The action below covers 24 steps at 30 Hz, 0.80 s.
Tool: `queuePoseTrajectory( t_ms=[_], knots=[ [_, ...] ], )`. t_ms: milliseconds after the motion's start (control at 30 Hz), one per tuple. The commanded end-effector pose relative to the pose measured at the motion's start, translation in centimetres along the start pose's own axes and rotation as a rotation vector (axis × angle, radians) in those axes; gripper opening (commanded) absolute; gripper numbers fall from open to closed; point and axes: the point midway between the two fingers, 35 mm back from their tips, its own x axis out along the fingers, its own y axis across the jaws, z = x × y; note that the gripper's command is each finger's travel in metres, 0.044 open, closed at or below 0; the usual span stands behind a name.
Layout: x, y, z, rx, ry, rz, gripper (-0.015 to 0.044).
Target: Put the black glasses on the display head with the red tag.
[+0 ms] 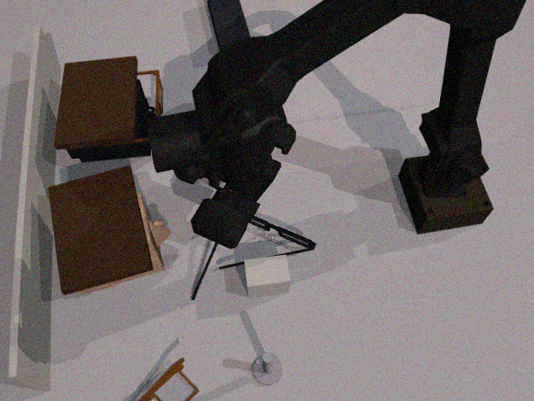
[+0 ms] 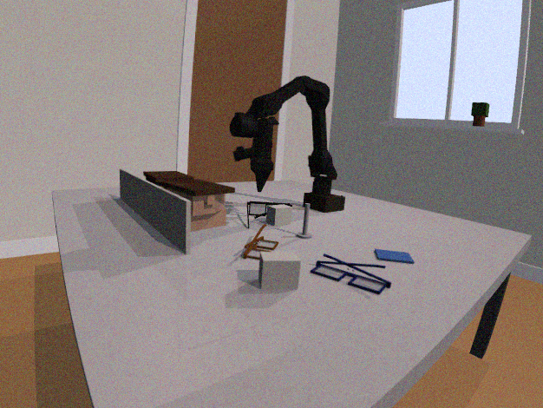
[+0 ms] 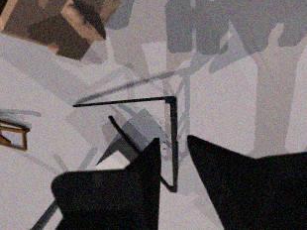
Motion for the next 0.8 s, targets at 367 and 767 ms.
queuePoseTrajectory(
  t_ms=[367,767],
  knots=[
    [1.9,-0.3,0.1,0.004,0.001,-0.008,0.0120],
    [3.9,-0.5,0.1,0.004,0.001,-0.008,0.0120]
  ],
)
